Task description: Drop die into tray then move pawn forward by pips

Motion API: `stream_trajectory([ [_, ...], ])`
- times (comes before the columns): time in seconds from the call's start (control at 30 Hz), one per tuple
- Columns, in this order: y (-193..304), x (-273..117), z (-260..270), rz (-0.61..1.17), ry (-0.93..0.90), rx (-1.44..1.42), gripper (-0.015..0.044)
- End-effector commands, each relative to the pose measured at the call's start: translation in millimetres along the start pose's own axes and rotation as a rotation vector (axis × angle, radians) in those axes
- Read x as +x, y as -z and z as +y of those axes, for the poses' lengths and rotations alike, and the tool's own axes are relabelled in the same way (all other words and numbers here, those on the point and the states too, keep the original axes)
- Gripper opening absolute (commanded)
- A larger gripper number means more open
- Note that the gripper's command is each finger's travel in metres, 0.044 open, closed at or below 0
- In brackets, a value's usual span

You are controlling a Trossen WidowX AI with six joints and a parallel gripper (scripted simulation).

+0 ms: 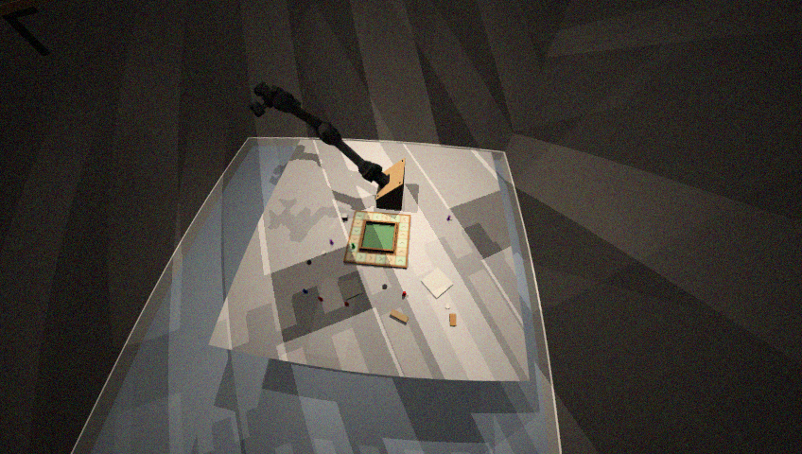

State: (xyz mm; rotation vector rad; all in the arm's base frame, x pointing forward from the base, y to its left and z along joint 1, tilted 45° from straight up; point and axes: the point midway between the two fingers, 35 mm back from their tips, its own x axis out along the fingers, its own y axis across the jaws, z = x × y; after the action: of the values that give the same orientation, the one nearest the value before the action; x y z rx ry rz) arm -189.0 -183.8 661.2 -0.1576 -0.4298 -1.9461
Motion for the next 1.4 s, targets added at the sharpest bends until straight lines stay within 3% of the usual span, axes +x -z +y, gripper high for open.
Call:
stream_trajectory([
  [0.0, -1, 0, 1, -0.004, -0.001, 0.0, 0.0374],
  [0.13, -19, -11, 13, -0.081, -0.019, -0.009, 0.0275],
  [0.47, -82, -86, 110, -0.413, -0.239, -0.116, 0.0275],
  [0.7, -84, -155, 199, -0.574, -0.47, -0.232, 0.0275],
  [1.03, -16, -243, 309, -0.621, -0.817, -0.431, 0.0275],
  [1.37, 119, -303, 378, -0.47, -1.115, -0.717, 0.0275],
])
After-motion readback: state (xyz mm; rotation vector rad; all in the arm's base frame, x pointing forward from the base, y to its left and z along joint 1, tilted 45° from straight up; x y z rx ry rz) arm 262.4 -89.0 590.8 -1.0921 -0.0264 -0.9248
